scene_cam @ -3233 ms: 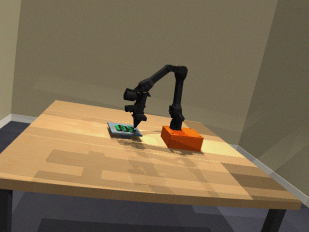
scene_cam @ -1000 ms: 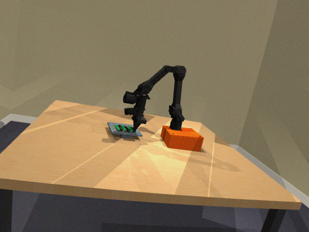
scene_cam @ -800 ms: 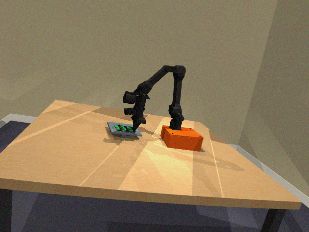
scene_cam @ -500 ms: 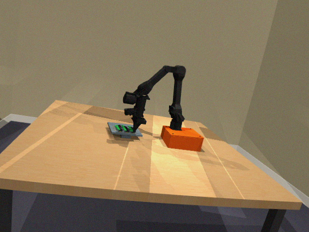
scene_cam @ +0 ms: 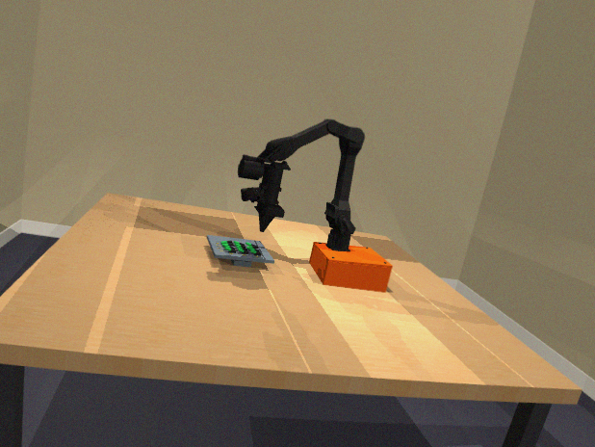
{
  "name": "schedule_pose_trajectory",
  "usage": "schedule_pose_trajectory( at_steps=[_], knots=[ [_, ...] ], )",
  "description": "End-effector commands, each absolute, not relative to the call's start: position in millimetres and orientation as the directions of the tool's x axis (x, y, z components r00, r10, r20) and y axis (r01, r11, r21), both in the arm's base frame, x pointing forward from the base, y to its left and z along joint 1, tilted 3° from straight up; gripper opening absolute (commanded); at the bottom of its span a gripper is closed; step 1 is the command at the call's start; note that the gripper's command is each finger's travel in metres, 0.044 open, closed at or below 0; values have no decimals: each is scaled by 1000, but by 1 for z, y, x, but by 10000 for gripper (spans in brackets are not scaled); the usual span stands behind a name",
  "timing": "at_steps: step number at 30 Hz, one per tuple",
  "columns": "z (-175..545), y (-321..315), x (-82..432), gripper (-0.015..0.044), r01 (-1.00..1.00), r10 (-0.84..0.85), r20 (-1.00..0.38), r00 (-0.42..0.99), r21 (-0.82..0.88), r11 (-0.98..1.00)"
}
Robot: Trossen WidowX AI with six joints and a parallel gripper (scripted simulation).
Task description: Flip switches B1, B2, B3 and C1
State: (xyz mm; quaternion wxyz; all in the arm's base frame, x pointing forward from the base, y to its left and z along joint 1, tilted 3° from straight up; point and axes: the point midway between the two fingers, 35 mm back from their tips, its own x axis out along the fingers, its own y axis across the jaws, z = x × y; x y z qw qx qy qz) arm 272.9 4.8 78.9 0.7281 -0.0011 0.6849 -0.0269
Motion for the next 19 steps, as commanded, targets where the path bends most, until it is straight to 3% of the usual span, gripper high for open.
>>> schedule_pose_trajectory(
  at_steps=[1,5,19],
  knots=[
    [84,-11,294,0,40,-41,-997,61,-39,998],
    [89,-32,317,0,40,-43,-997,63,-41,998],
    [89,-32,317,0,40,-43,-997,63,-41,998]
  ],
)
